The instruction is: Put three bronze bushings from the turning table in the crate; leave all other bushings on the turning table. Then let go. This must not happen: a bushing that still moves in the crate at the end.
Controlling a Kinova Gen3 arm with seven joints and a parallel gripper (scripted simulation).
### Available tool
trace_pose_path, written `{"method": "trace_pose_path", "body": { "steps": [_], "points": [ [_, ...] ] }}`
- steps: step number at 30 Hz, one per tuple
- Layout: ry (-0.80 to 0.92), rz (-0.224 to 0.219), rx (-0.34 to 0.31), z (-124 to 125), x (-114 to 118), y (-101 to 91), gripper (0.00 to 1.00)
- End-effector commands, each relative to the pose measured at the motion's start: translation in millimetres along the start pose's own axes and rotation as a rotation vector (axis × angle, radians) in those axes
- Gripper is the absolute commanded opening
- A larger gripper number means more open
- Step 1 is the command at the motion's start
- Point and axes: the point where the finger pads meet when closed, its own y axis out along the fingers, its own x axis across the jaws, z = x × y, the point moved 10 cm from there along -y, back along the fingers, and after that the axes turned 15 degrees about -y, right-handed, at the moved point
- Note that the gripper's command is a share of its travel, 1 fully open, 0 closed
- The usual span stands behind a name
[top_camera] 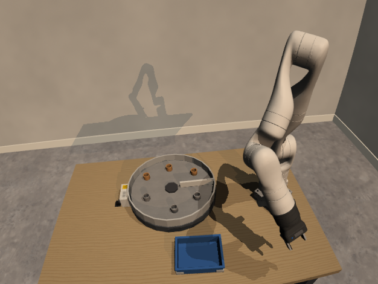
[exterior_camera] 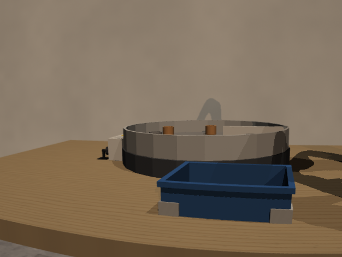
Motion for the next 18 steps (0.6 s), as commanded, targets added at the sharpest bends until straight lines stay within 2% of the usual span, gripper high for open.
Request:
{"method": "trace_pose_path", "body": {
  "steps": [1,17,18],
  "points": [
    [-0.001,0.001,-0.001,-0.3,-0.1,-0.3,1.0],
    [-0.001,0.001,-0.001,-0.3,-0.1,-0.3,1.0],
    [-0.001,0.001,-0.001,5.7,-3.4,-10.0,1.0]
  ]
}}
